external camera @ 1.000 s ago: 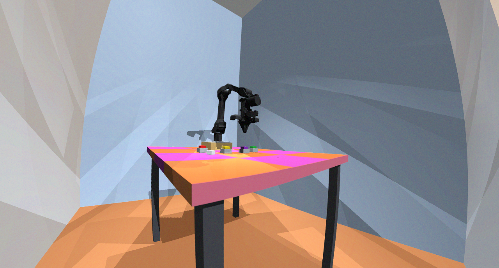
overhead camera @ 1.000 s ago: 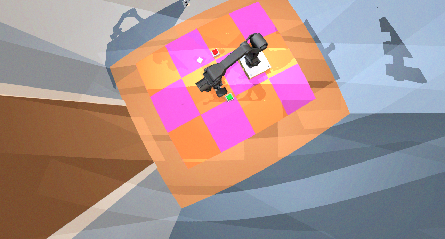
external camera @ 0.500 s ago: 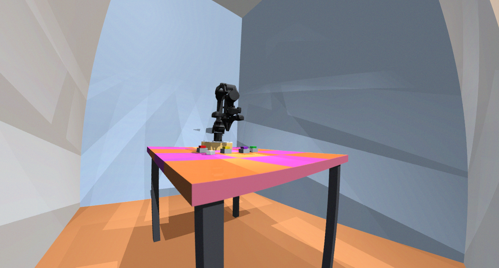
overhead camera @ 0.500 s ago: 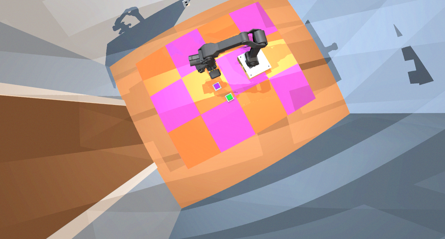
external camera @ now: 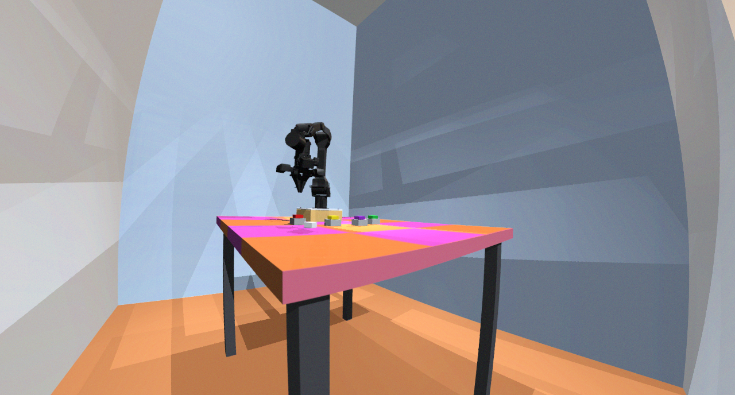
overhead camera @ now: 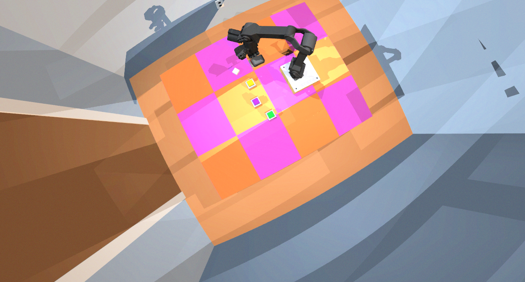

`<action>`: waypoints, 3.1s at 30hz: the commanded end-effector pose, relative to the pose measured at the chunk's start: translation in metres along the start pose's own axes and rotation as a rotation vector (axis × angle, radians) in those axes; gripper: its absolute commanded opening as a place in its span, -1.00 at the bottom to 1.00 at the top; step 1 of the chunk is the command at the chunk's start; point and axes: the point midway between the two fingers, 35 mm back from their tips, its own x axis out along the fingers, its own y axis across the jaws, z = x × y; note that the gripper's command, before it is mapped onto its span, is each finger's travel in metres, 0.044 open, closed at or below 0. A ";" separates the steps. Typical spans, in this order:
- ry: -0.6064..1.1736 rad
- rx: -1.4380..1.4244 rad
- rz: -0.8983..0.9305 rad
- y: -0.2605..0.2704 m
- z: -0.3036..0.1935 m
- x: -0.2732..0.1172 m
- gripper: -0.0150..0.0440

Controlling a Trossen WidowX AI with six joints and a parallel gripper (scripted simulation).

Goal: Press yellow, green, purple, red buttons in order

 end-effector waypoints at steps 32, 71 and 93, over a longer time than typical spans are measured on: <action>-0.004 -0.017 0.004 -0.002 -0.006 0.092 -0.42; -0.004 -0.017 0.004 -0.002 -0.006 0.093 -0.42; -0.004 -0.017 0.004 -0.002 -0.006 0.093 -0.42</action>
